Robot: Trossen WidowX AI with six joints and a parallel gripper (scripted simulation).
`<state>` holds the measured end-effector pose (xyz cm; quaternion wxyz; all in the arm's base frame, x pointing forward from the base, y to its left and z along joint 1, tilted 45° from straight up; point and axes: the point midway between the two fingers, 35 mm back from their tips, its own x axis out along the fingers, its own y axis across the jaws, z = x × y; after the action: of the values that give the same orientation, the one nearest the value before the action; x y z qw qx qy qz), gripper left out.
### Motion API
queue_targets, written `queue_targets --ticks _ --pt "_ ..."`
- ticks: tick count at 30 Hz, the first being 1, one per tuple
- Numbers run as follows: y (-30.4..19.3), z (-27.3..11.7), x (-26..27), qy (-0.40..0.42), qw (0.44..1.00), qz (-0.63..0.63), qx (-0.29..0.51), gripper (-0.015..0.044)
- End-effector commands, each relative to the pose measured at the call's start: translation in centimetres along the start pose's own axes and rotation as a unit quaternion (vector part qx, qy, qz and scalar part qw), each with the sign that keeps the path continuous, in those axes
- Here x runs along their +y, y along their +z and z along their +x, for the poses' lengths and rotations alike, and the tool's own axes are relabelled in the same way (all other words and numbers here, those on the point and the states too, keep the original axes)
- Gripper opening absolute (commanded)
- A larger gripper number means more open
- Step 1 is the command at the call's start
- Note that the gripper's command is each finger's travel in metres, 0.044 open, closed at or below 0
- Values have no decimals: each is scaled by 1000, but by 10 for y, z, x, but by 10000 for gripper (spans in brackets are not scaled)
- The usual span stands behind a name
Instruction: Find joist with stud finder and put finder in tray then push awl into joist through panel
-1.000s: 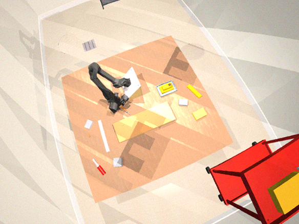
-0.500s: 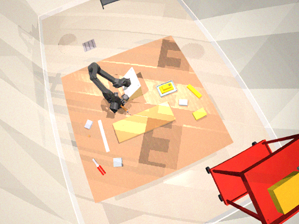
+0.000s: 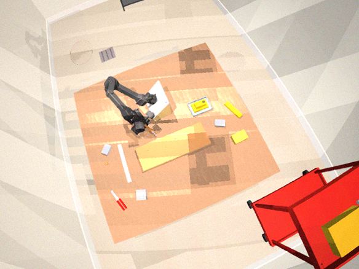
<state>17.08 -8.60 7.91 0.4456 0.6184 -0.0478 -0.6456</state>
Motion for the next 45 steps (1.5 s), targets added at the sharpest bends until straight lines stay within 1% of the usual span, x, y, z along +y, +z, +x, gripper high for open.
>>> queue_targets --ticks 1,15,20,32,45 --pt "-2 -15 1 4 1000 2 1 0" --pt "6 -66 2 21 1000 -1 -5 0" --pt "5 -68 2 24 1000 -15 2 0" --pt "-13 -68 -4 55 981 -172 73 0" --pt "-33 -72 -10 119 923 -341 137 0"
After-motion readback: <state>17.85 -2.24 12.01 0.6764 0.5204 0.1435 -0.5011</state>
